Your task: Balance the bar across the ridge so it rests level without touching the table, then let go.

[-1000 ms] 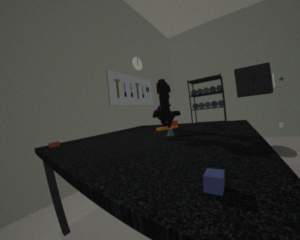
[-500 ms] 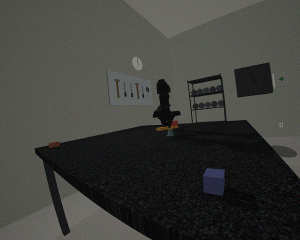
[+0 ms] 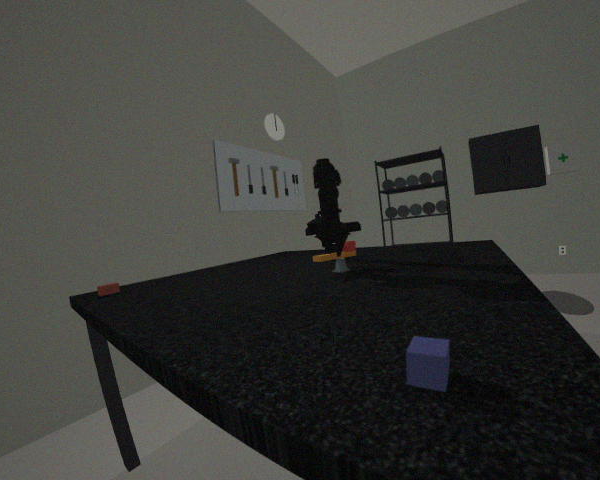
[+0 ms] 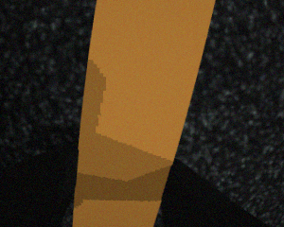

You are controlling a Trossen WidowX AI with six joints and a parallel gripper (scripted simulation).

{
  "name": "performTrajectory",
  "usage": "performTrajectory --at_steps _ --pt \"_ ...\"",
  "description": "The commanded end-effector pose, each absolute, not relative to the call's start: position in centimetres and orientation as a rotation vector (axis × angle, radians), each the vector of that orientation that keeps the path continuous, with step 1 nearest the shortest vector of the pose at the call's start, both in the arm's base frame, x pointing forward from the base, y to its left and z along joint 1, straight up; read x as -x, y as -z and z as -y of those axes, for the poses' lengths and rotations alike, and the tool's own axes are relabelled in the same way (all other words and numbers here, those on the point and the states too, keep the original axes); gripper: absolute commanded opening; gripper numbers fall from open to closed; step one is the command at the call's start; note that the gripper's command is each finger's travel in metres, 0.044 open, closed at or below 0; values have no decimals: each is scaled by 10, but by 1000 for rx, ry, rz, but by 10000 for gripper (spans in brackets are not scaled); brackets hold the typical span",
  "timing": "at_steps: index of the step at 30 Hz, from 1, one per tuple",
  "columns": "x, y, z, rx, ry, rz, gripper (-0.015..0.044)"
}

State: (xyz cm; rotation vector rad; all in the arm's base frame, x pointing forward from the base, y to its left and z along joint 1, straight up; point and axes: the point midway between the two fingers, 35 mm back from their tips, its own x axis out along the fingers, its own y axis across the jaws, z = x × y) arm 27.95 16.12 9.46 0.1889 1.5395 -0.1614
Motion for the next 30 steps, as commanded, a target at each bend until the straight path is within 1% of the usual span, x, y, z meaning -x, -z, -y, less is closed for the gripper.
performTrajectory --at_steps 1,30 --pt "-279 -93 -161 -189 161 -1540 0" --pt "-280 -91 -161 -189 161 -1540 0"
